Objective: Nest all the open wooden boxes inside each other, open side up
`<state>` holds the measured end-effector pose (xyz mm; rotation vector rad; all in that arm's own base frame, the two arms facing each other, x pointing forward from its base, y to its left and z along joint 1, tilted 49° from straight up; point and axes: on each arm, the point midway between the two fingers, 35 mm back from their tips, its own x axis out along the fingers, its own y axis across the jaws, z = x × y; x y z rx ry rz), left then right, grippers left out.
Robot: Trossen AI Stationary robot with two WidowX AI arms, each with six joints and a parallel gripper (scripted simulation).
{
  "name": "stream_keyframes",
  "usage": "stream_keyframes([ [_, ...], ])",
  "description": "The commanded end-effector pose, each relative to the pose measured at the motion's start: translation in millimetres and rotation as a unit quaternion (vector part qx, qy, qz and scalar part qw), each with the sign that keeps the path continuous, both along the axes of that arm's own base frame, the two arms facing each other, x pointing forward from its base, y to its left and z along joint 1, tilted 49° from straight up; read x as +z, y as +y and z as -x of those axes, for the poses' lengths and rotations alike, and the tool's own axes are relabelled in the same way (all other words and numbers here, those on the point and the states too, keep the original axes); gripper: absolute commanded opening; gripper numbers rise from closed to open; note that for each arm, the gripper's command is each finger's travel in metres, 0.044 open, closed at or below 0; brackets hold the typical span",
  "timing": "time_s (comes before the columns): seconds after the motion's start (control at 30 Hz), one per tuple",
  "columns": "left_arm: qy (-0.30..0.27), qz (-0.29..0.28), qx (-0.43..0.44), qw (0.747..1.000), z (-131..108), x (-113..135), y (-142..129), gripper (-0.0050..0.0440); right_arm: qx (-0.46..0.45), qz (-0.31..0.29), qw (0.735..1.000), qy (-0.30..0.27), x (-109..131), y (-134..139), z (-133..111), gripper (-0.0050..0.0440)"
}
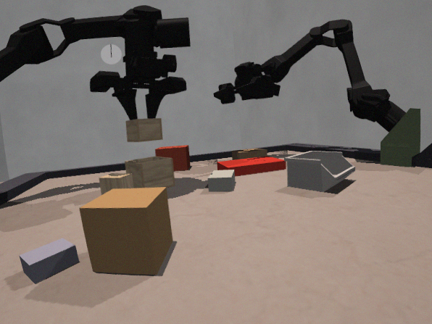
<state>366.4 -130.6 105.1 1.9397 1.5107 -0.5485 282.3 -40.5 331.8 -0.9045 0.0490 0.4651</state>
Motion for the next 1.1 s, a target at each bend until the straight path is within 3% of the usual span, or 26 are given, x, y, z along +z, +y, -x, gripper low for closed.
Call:
stream_keyframes([
  [0.0,0.051,-0.014,-0.063,0.997,-1.7,5.7,-4.7,0.0224,0.000,0.011,1.000,-0.014,8.0,1.8,3.7,0.0400],
  [0.27,0.123,-0.042,-0.131,0.983,-1.6,5.7,-4.7,0.0224,0.000,0.011,1.000,-0.014,8.0,1.8,3.7,0.0400],
  [0.67,0.264,-0.097,-0.262,0.923,-1.6,5.7,-4.7,0.0224,0.000,0.011,1.000,-0.014,8.0,1.8,3.7,0.0400],
  [0.73,0.264,-0.097,-0.262,0.923,-1.6,5.7,-4.7,0.0224,0.000,0.011,1.000,-0.014,8.0,1.8,3.7,0.0400],
  [1.07,0.373,-0.140,-0.362,0.843,-1.6,5.6,-4.7,0.0224,0.000,0.011,1.000,-0.014,8.0,1.8,3.7,0.0400],
])
